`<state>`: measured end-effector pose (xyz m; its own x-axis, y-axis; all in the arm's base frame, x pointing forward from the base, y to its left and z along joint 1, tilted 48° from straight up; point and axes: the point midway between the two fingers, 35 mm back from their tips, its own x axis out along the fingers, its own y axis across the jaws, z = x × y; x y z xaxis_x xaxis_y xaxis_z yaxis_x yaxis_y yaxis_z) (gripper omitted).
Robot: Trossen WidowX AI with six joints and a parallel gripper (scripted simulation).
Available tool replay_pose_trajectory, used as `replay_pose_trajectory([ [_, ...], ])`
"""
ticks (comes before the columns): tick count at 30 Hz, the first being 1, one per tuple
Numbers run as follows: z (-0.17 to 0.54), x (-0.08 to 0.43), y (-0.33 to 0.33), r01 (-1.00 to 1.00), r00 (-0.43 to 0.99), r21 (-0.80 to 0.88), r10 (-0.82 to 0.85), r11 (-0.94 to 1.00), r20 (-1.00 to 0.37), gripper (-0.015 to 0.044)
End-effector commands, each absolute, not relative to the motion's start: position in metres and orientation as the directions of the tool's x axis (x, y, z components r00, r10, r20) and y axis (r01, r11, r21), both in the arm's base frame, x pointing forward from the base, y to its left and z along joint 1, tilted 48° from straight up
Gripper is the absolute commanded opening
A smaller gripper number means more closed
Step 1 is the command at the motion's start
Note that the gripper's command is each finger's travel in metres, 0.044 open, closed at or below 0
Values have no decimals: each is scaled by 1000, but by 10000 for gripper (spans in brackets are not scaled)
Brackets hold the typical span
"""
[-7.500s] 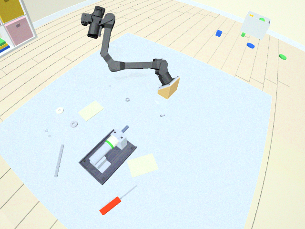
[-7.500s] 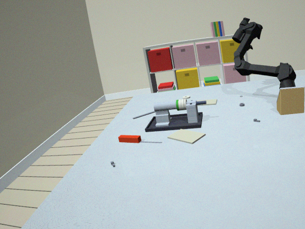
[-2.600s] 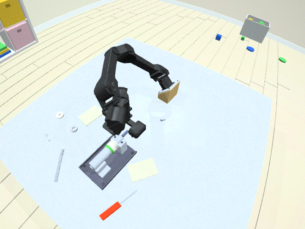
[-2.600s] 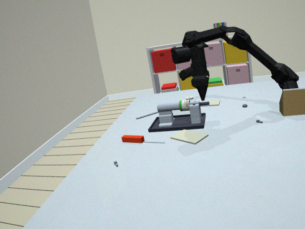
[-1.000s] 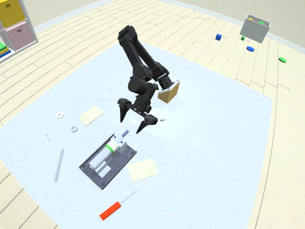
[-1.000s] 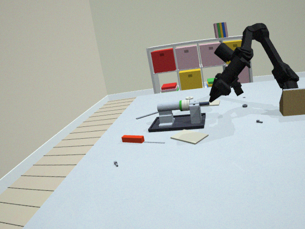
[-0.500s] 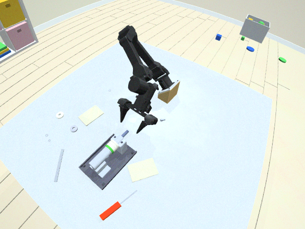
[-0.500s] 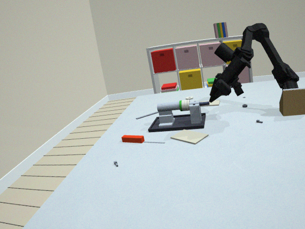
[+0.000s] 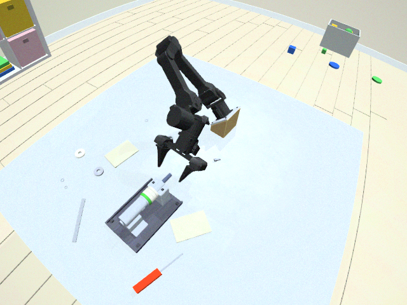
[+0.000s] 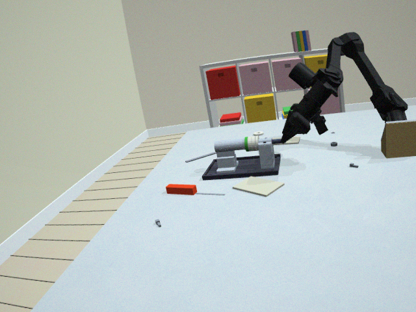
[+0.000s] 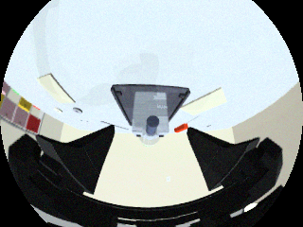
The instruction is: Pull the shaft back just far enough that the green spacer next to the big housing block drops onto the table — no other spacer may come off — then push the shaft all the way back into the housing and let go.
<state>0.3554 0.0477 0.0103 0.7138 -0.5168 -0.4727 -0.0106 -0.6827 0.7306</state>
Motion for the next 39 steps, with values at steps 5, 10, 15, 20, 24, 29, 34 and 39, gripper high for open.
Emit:
replay_pose_trajectory([
  [5,2,363,39,-4,709,734,-520,-679,-477,440],
  [10,-1,369,34,-5,710,735,-520,-678,-475,440],
  [15,-2,371,33,-5,710,735,-520,-678,-475,440],
  [20,-2,371,33,-5,710,735,-520,-678,-475,440],
  [24,-2,371,33,-5,710,735,-520,-678,-475,440],
  [29,-2,371,33,-5,710,735,-520,-678,-475,440],
  [34,-2,371,33,-5,710,735,-520,-678,-475,440],
  [39,-2,371,33,-5,710,735,-520,-678,-475,440],
])
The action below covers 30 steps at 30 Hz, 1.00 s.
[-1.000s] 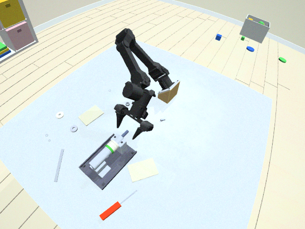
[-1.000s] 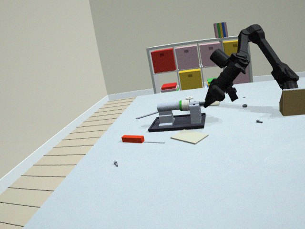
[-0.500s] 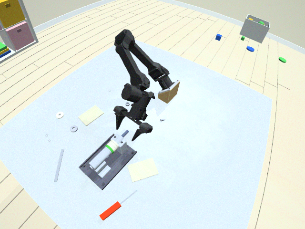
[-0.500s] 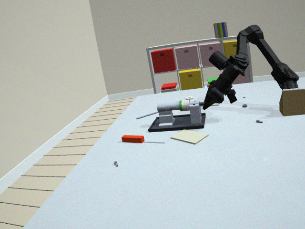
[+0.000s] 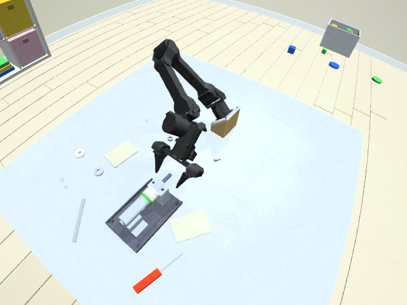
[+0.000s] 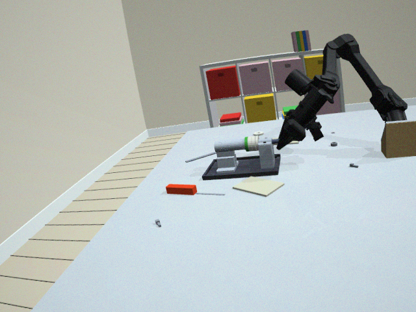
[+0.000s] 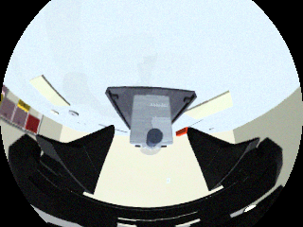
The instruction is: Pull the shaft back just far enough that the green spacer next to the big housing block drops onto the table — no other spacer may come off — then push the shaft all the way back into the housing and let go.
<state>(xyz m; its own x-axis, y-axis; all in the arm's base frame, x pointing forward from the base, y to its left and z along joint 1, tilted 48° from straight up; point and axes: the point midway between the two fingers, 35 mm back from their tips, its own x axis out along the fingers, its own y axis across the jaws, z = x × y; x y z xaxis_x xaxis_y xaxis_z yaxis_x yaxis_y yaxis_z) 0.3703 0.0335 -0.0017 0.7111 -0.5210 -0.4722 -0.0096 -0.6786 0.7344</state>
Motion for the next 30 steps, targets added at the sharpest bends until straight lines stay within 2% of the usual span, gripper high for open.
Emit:
replay_pose_trajectory([
  [1,-2,371,33,-5,710,735,-520,-678,-475,440],
  [30,-11,383,23,-6,710,736,-520,-677,-474,440],
])
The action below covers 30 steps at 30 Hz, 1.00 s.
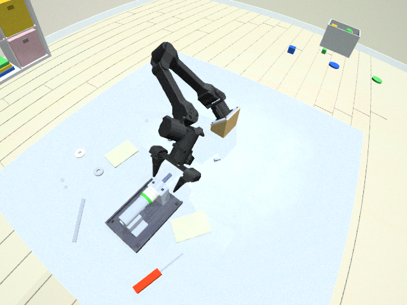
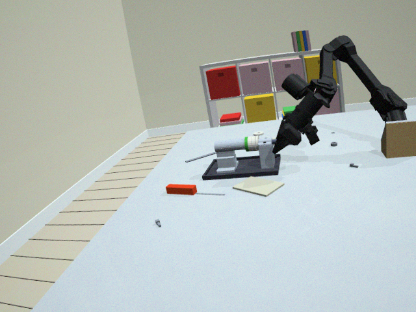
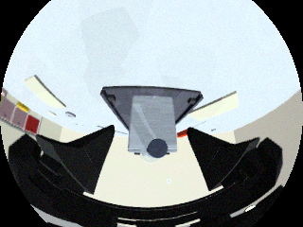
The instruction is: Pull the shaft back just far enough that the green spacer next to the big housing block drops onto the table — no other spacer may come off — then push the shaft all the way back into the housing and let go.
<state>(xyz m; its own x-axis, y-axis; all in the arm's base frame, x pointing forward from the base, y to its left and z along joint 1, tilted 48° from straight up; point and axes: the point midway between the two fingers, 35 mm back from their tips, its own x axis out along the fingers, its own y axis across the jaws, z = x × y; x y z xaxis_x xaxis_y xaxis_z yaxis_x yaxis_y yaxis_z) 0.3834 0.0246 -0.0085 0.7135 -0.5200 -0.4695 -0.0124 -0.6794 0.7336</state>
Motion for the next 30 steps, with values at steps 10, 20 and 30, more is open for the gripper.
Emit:
replay_pose_trajectory([
  [10,-11,383,23,-6,710,736,-520,-677,-474,440],
  [20,-12,384,23,-6,710,736,-520,-677,-474,440],
  [30,-10,384,24,-12,712,734,-521,-679,-470,256],
])
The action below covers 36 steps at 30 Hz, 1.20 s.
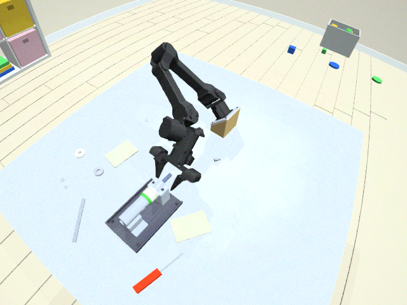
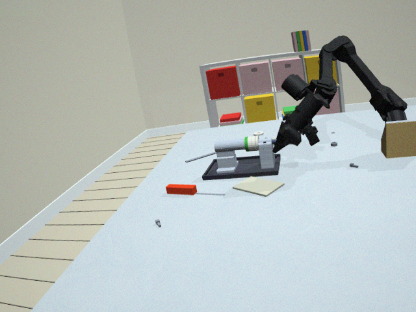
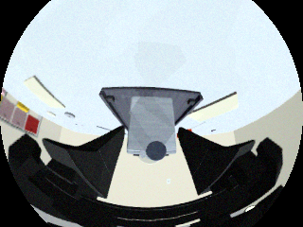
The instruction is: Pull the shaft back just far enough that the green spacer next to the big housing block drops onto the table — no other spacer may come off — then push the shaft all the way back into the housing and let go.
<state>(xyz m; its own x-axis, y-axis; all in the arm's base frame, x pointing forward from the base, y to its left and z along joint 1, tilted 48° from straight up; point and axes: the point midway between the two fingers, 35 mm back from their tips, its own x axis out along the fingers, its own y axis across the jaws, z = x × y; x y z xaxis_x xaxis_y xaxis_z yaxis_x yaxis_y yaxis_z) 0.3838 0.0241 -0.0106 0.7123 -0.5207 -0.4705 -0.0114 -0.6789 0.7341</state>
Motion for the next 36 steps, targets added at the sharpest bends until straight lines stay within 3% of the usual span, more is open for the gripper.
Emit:
replay_pose_trajectory([
  [1,-10,384,24,-12,712,734,-521,-679,-470,230],
  [8,-10,384,24,-12,712,734,-521,-679,-470,46],
  [14,-10,384,24,-10,712,734,-521,-679,-471,0],
  [36,-11,372,24,-5,710,736,-520,-677,-474,0],
])
